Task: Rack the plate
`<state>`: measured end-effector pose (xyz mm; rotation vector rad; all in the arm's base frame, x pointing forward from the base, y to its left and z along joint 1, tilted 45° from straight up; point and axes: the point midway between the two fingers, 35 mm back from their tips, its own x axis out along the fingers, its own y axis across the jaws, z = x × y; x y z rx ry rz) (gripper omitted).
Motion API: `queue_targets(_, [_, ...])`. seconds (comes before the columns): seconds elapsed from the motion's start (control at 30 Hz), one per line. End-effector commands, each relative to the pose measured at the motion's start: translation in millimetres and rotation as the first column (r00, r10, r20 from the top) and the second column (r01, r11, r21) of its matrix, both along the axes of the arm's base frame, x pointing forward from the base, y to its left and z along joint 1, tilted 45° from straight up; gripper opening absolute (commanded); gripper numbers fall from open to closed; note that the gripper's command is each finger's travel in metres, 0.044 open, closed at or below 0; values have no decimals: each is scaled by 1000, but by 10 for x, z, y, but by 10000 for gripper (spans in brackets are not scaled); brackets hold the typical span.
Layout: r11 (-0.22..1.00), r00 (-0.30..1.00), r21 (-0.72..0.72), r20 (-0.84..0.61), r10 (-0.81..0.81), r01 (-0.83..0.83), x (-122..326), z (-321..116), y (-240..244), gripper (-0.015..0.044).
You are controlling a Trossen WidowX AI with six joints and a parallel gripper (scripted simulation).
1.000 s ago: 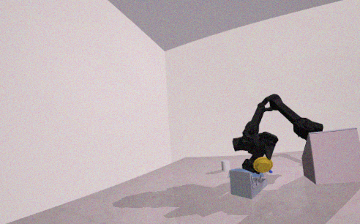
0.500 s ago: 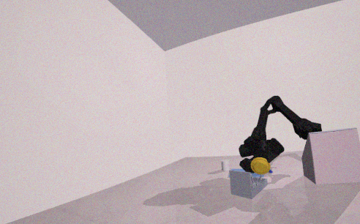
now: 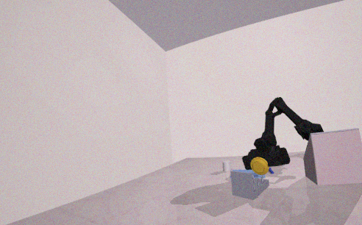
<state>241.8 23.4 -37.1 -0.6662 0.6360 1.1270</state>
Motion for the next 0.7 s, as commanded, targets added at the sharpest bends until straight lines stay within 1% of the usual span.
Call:
queue_targets(0.0, [999, 991, 3, 122, 54, -55, -23, 45, -24, 0])
queue_targets(0.07, [997, 982, -2, 175, 75, -76, -25, 63, -44, 0])
queue_targets(0.13, [997, 977, -5, 195, 82, -83, -26, 70, -51, 0])
queue_targets(0.47, [997, 977, -5, 194, 82, -83, -24, 67, -48, 0])
queue_targets(0.67, [997, 979, -9, 188, 78, -78, 41, -31, 32, 0])
